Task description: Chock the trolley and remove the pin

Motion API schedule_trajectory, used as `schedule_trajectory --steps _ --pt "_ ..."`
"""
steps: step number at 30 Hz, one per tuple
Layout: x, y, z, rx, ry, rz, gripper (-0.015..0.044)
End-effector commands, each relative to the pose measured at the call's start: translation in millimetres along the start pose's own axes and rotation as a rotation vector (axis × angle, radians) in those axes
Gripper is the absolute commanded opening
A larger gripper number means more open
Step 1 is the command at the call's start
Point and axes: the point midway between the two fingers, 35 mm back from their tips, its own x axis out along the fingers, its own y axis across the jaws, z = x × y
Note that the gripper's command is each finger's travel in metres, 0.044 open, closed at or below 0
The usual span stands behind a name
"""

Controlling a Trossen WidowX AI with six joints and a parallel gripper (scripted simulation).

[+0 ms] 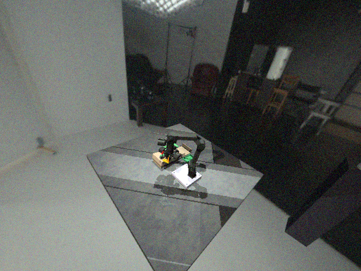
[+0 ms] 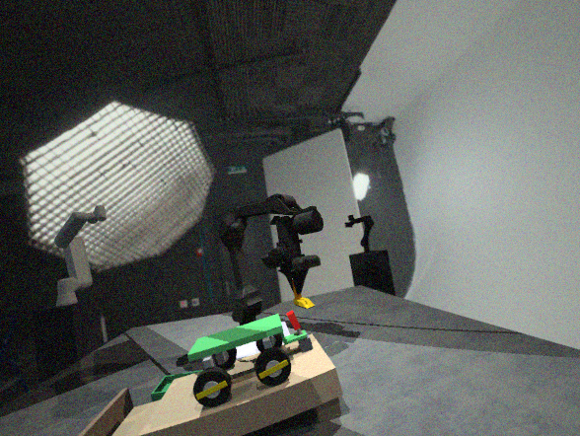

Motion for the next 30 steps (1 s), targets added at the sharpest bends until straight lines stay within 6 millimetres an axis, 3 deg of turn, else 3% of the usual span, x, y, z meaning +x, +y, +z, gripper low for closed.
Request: schedule_trajectory --steps 1,30 --pt "-1.6 -0.3 -0.4 -0.004 0.001 -0.004 0.0" --pt "-1.7 -0.3 -0.5 -0.977 0.002 -0.001 0.0"
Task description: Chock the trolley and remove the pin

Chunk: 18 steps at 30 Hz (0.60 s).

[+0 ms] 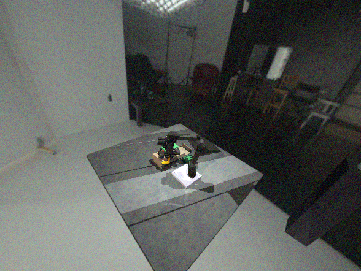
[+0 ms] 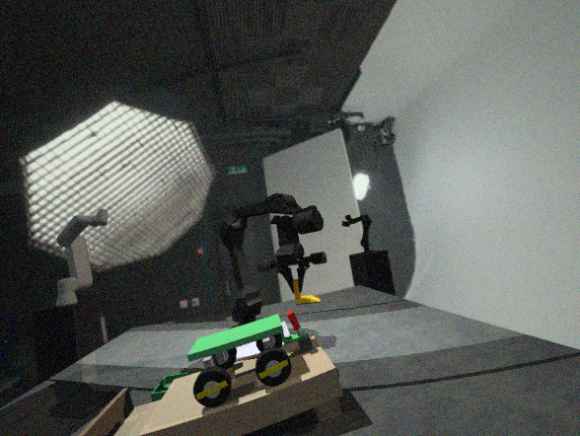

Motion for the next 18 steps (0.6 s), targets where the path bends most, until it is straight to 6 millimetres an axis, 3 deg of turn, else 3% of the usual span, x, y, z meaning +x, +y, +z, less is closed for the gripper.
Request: schedule_trajectory --steps 1,8,18 --pt "-0.1 -0.1 -0.4 -0.147 0.002 -0.001 0.0" --pt "-0.1 -0.1 -0.4 -0.369 0.002 0.0 0.0" --pt "0.2 -4.2 2.9 -0.375 0.002 -0.001 0.0"
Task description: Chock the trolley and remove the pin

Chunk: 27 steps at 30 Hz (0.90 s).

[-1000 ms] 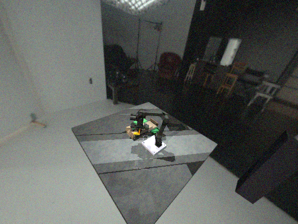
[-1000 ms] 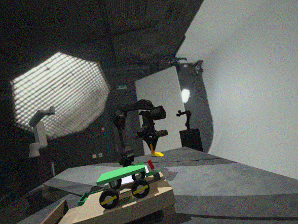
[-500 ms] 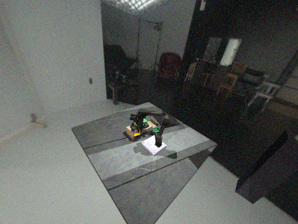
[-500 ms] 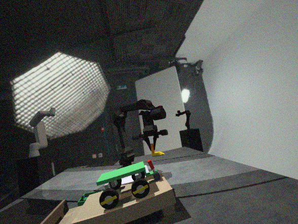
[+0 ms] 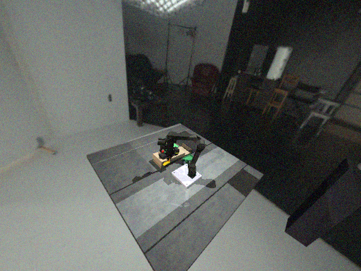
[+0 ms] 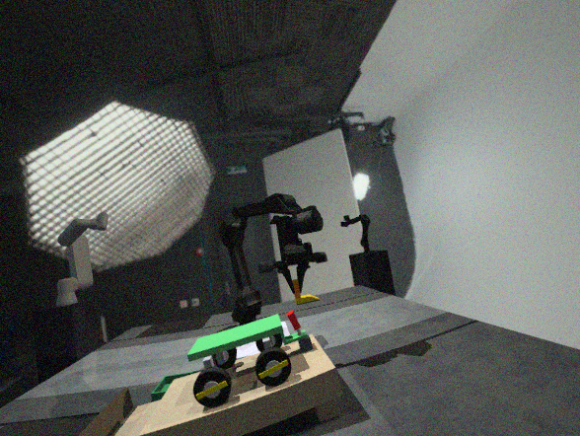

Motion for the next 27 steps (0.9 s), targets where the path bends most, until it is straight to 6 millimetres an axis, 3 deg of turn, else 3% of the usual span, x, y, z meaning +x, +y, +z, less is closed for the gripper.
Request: schedule_trajectory --steps 1,27 --pt "0.4 -7.4 1.6 -0.006 0.002 0.0 0.0" --pt "5.7 -93.1 27.9 -0.007 -0.001 -0.01 0.0"
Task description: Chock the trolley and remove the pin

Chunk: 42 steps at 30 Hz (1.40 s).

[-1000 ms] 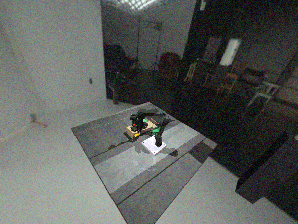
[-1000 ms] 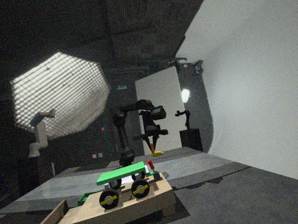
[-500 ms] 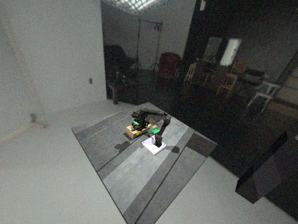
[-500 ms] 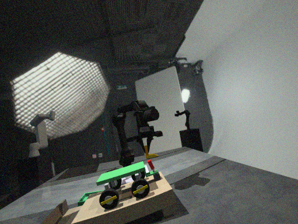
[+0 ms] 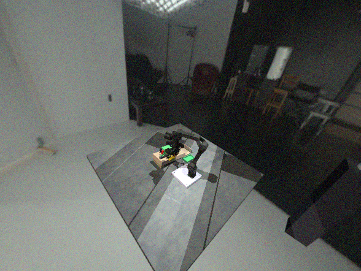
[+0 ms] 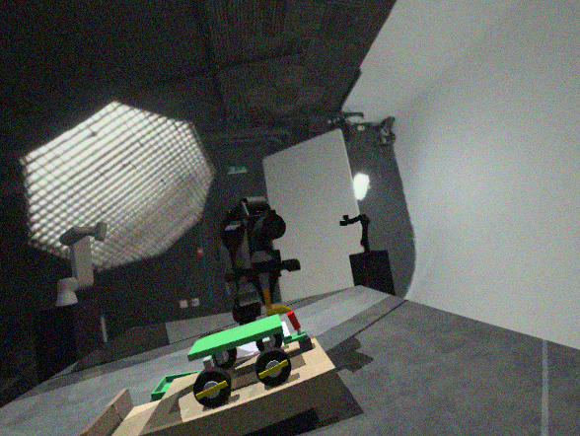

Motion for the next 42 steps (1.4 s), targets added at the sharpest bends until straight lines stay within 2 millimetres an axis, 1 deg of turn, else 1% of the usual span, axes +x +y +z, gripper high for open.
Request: schedule_trajectory --steps 1,32,42 --pt "1.0 -13.4 2.5 -0.003 -0.001 0.001 0.0" --pt "5.6 -116.2 24.0 -0.003 -0.003 -0.011 0.0" --pt "7.3 -154.7 31.1 -0.003 -0.004 -0.015 0.0"
